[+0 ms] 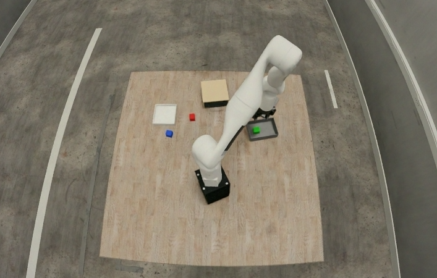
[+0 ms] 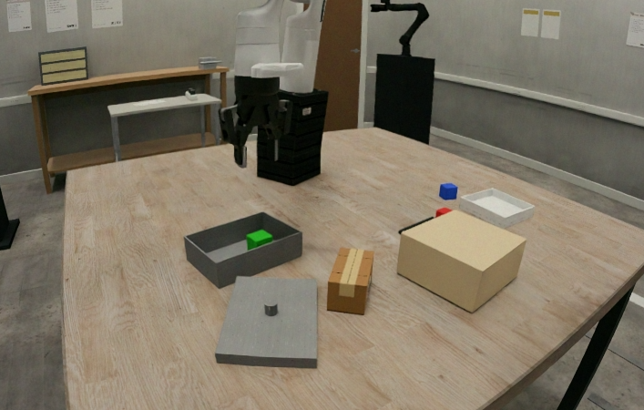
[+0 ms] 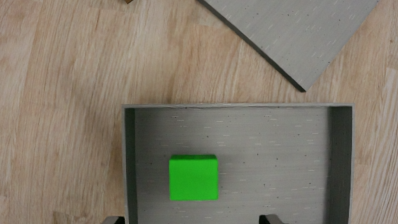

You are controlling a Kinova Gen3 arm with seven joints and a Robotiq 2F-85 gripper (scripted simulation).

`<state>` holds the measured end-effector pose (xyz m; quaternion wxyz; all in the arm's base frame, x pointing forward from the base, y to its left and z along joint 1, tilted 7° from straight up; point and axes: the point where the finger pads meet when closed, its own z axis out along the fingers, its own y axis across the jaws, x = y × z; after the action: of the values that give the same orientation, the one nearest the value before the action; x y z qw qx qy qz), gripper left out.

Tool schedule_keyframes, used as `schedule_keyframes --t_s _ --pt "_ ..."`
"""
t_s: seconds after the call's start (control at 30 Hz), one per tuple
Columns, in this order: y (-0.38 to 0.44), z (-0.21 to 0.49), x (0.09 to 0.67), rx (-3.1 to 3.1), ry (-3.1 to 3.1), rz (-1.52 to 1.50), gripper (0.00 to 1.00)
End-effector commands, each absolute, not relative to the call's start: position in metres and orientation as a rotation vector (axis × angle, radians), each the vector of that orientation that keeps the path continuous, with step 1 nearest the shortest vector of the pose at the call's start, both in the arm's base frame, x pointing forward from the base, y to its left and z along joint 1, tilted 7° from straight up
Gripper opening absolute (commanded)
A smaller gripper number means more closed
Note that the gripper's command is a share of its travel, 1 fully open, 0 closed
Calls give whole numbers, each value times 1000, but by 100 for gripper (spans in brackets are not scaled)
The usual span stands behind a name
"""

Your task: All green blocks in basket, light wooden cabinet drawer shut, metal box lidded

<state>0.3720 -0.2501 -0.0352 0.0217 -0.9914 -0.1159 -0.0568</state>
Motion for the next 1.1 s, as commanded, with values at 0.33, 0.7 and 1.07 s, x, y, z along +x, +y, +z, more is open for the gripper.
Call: schedule_keyframes --t_s 0.33,0.7,1.07 --pt "-250 -44 373 -3073 -359 -178 68" --pt "-249 -68 376 -3073 -359 -178 68" --pt "-246 -109 381 -3073 -359 -178 68"
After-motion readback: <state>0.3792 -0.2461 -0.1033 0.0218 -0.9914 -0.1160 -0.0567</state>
